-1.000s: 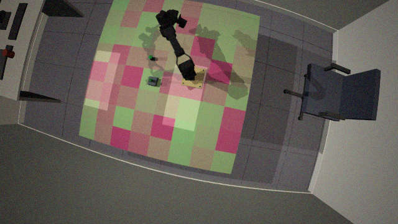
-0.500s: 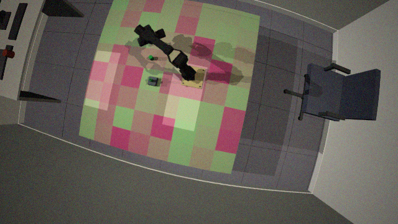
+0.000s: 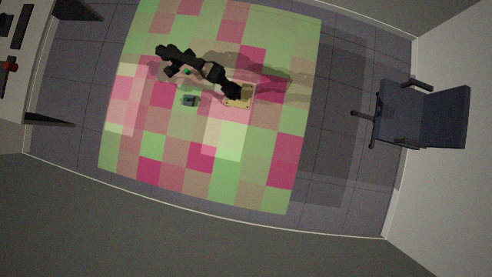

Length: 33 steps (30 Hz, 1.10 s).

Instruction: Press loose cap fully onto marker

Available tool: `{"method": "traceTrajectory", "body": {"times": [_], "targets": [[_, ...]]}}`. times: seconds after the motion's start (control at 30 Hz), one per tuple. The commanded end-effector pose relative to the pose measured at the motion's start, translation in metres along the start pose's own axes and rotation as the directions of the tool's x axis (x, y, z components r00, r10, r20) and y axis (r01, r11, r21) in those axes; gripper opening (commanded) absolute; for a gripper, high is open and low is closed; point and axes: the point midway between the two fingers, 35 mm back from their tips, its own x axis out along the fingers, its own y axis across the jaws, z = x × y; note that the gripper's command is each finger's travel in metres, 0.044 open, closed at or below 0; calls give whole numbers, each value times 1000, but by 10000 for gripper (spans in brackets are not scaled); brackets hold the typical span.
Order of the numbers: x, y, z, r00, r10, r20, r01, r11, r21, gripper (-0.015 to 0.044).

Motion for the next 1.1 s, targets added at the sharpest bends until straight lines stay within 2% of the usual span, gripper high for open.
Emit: {"method": "traceTrajectory", "body": {"times": [0.0,1.07], "targets": [[25,2,-1,1000,1,-19,-1,1000,-10,247],[77,2,0,1000,1,-19,-1,1000,-10,247]]}}
